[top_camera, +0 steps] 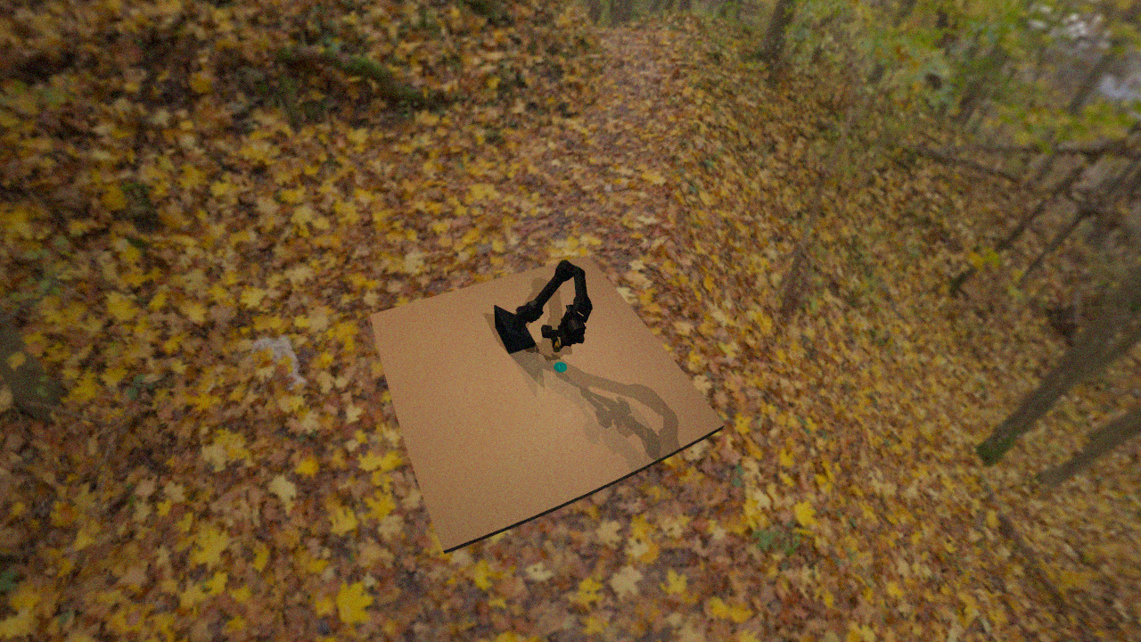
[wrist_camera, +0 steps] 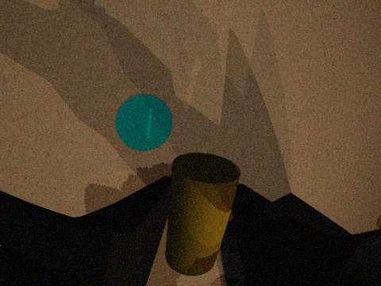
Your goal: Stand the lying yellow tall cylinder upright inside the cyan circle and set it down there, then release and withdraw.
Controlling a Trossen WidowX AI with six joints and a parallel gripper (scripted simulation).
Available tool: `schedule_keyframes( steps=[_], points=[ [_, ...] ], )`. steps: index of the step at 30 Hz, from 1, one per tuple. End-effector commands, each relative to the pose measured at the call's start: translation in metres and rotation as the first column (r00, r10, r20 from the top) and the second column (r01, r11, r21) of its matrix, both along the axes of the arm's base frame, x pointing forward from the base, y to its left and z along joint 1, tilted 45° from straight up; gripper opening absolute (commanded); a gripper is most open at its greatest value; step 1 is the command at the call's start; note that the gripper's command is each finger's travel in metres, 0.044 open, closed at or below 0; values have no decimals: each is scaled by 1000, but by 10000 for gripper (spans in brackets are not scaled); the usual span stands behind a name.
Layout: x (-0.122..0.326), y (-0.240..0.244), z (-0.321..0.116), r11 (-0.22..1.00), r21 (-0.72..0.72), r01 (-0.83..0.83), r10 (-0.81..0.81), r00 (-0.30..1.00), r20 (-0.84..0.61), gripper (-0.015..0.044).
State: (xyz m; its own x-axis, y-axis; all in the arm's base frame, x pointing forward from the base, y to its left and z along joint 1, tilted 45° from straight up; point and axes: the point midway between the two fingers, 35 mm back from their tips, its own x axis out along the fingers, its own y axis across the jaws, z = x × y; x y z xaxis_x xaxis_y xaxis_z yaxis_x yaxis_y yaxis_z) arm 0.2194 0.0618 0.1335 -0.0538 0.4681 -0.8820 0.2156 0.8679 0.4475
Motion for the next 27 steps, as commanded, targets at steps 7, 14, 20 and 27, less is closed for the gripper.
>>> schedule_keyframes(
  steps=[7, 14, 20, 27],
  points=[
    [-4, 0, -5, 998, -56, 0, 1, 1000, 17, 105],
    [-6, 1, -8, 996, -94, 2, 1, 999, 35, 105],
    [-7, 1, -10, 992, -126, 6, 1, 999, 52, 105],
    [-8, 1, -12, 987, -161, 12, 0, 997, 73, 105]
  ],
)
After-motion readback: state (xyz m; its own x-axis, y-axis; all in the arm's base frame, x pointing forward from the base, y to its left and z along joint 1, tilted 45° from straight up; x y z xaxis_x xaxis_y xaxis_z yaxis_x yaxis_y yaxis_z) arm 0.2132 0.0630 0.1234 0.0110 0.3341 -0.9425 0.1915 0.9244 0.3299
